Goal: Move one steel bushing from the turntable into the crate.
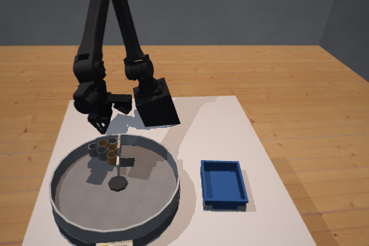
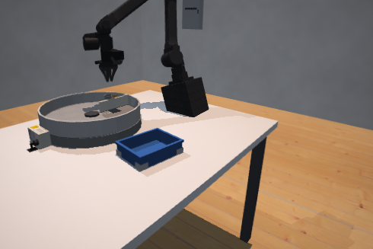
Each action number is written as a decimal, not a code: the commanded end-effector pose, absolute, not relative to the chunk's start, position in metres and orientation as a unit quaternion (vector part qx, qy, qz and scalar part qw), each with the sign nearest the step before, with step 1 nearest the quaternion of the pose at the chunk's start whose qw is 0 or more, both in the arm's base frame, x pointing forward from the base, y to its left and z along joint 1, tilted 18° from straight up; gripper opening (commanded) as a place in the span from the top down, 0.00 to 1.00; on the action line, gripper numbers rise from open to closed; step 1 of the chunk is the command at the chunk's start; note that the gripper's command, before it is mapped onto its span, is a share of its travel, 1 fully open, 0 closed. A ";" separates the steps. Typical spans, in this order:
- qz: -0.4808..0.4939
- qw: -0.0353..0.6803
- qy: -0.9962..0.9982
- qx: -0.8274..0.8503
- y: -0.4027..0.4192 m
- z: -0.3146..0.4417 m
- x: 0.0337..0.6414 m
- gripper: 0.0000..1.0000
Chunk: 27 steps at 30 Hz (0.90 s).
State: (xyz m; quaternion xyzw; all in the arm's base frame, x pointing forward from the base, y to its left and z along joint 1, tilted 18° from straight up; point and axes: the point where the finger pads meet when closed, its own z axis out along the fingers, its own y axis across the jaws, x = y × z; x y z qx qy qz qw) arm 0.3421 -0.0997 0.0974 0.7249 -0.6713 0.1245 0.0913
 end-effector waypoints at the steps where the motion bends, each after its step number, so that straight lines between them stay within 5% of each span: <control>1: 0.136 0.080 -0.703 0.694 -0.120 0.073 0.357 0.81; 27: 0.158 0.065 -0.710 0.683 -0.128 0.079 0.374 0.81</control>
